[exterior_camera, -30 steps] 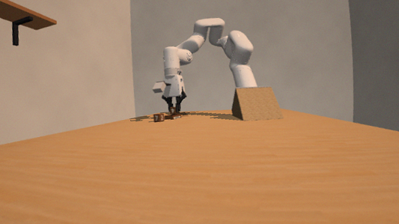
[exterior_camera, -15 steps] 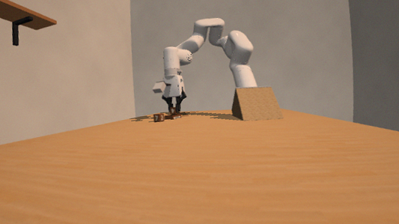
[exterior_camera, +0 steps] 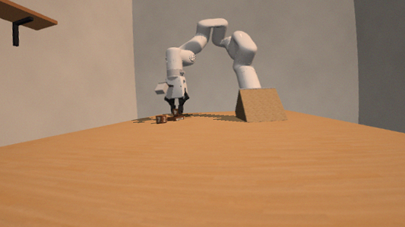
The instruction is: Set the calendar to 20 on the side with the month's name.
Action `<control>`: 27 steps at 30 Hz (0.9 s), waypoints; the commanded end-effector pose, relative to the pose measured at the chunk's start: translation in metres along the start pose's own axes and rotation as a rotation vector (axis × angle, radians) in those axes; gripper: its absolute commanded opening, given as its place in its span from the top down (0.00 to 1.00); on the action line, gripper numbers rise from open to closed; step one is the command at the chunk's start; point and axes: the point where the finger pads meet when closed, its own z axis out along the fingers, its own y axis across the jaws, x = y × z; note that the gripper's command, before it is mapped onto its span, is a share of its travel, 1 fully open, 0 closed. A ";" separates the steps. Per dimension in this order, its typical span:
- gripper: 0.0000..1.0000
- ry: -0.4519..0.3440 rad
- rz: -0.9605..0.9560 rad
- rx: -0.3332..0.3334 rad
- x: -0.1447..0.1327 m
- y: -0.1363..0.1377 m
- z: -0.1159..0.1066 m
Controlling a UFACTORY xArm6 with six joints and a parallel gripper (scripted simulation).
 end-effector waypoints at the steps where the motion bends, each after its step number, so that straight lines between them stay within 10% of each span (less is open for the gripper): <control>1: 0.71 0.002 0.001 -0.002 0.000 0.001 -0.001; 27: 0.71 0.002 0.001 -0.002 0.001 0.001 0.008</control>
